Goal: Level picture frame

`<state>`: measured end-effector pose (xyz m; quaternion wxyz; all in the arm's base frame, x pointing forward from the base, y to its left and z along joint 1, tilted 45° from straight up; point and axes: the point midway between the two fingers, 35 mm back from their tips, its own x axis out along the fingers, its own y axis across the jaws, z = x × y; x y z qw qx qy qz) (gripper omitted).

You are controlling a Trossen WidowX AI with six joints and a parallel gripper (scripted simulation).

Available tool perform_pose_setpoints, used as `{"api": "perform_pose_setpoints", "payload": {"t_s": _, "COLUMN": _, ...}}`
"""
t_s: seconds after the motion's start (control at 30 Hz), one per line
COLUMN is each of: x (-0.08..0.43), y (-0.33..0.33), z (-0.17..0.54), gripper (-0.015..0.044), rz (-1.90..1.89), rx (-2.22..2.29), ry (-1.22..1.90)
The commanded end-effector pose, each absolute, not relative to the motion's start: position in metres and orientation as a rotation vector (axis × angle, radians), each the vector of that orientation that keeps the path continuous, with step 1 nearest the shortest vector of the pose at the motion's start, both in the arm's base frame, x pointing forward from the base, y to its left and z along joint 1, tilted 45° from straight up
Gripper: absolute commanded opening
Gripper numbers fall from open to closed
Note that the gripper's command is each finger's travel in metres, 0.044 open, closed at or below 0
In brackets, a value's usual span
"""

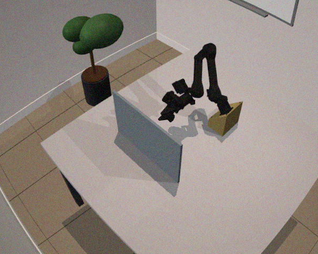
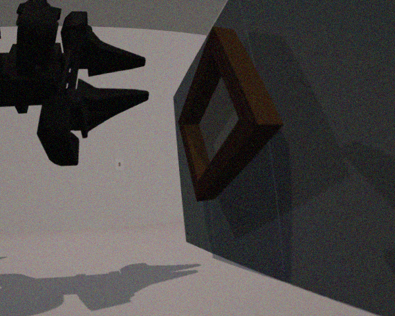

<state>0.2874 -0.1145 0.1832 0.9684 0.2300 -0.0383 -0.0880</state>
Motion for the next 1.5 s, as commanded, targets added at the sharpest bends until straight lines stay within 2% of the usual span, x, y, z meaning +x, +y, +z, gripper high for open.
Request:
{"api": "perform_pose_setpoints", "payload": {"t_s": 0.0, "x": 0.316, "y": -0.118, "z": 0.178, "gripper": 0.0260, "rz": -0.180, "rx": 0.468, "ry": -0.076}}
{"api": "perform_pose_setpoints", "payload": {"t_s": 0.83, "x": 0.322, "y": -0.119, "z": 0.177, "gripper": 0.0260, "rz": -0.180, "rx": 0.469, "ry": -0.077}}
{"api": "perform_pose_setpoints", "payload": {"t_s": 1.47, "x": 0.350, "y": -0.125, "z": 0.179, "gripper": 0.0260, "rz": -0.179, "rx": 0.469, "ry": -0.079}}
